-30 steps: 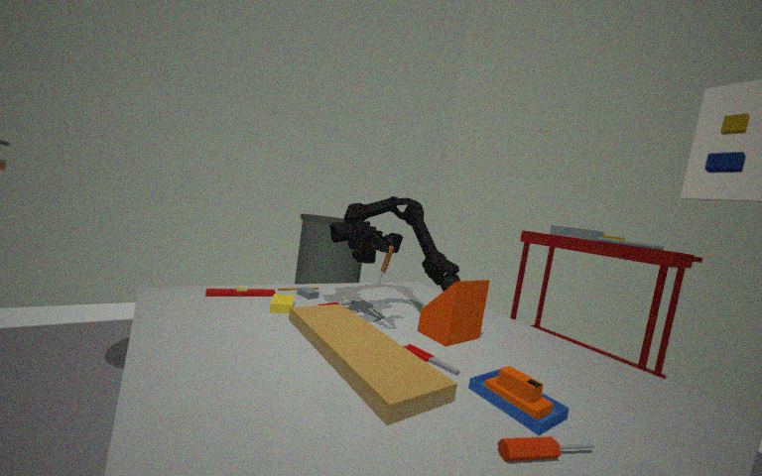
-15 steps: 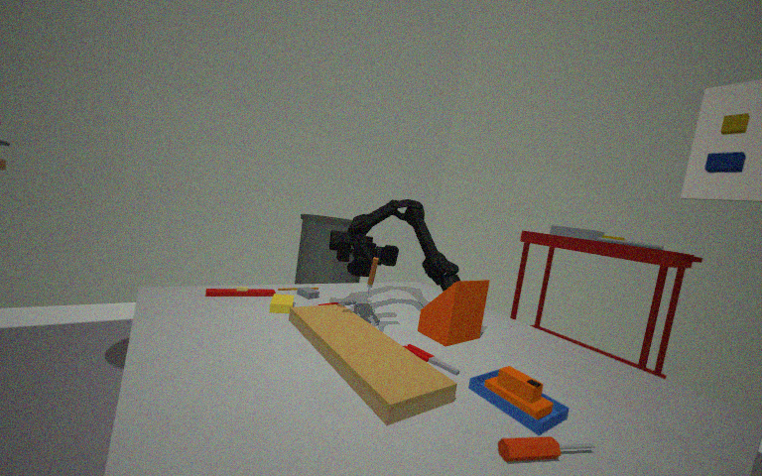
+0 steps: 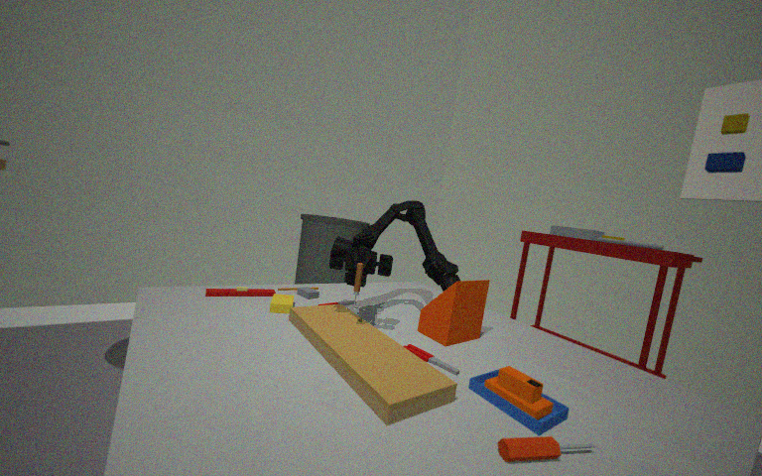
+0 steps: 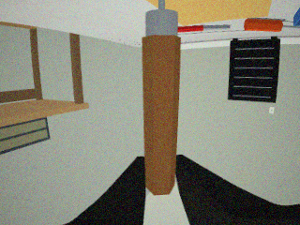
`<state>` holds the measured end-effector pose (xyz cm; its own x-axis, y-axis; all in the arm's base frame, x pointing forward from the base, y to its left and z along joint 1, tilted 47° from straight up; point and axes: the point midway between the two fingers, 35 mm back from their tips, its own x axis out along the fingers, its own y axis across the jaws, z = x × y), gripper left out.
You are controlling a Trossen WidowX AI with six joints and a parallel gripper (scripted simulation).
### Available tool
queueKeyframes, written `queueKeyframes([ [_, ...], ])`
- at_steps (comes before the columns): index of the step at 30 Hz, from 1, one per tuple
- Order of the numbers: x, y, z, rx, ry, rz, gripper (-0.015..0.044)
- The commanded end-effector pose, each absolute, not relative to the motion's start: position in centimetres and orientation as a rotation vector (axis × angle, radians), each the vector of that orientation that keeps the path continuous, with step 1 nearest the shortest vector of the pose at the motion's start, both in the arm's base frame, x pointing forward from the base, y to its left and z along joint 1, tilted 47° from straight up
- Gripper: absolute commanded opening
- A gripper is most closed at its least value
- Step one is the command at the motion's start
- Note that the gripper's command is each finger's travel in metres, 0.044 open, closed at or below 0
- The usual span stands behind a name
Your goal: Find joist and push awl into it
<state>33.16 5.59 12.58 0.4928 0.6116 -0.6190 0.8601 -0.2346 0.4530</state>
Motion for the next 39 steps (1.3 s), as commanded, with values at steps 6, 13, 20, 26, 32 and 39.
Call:
queueKeyframes([
  [6,34.1,5.0,13.0,2.065,1.111,-0.249,0.0],
  [13,34.2,4.8,13.2,2.091,1.084,-0.205,0.0],
  [20,34.3,4.6,12.9,2.09,1.084,-0.206,0.0],
  [26,34.4,4.2,12.6,2.09,1.084,-0.207,0.0],
  [32,34.5,3.9,12.3,2.089,1.085,-0.207,0.0],
  [39,34.6,3.5,11.9,2.089,1.085,-0.208,0.0],
])
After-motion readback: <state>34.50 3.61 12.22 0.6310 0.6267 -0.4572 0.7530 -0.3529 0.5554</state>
